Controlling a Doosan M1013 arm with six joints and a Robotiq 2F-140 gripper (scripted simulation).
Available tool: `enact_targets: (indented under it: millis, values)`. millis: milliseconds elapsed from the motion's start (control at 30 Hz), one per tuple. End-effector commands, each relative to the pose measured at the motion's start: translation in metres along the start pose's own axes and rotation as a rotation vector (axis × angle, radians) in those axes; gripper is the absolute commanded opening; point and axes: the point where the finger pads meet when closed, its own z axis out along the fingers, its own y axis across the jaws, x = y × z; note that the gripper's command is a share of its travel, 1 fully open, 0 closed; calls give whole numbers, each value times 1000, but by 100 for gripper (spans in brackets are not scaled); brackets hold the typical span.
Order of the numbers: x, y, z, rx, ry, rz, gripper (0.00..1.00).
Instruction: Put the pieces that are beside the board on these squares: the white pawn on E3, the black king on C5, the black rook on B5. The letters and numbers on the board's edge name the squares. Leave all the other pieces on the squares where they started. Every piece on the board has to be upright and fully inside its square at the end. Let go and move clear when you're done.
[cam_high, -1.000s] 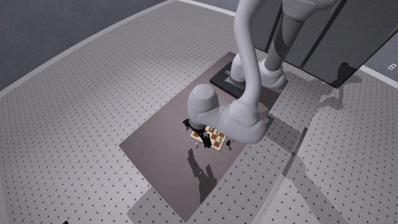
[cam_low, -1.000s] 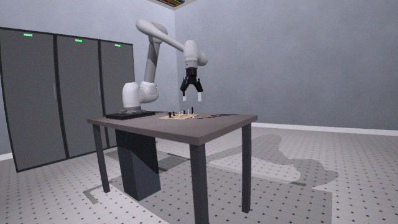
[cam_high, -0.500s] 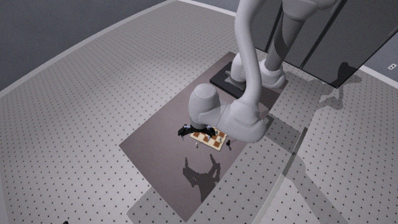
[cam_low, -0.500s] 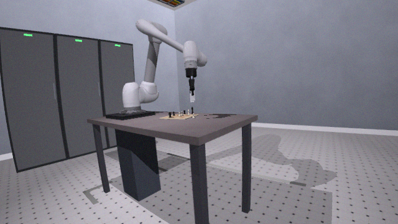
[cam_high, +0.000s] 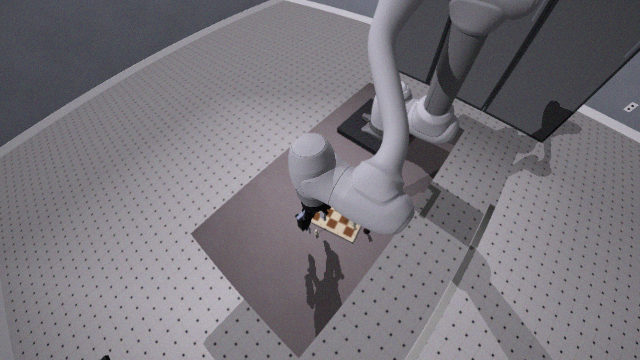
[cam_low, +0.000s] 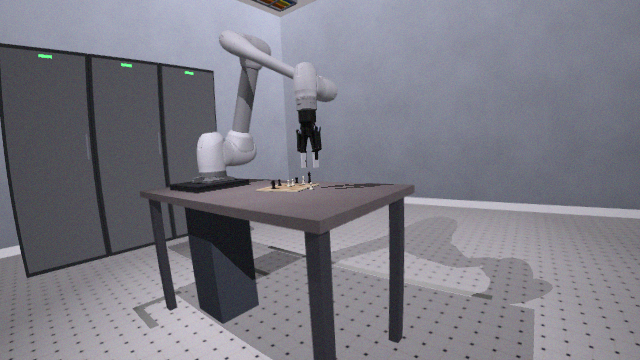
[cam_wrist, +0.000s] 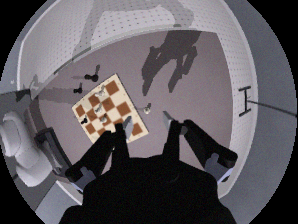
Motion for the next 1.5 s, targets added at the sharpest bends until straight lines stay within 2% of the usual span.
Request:
enact_targets:
  millis: [0, 967, 1467]
  values:
    - [0, 0, 0, 20, 20, -34, 20]
    - [0, 0, 1, 20, 20, -34, 20]
    - [0, 0, 10, 20, 21, -34, 20]
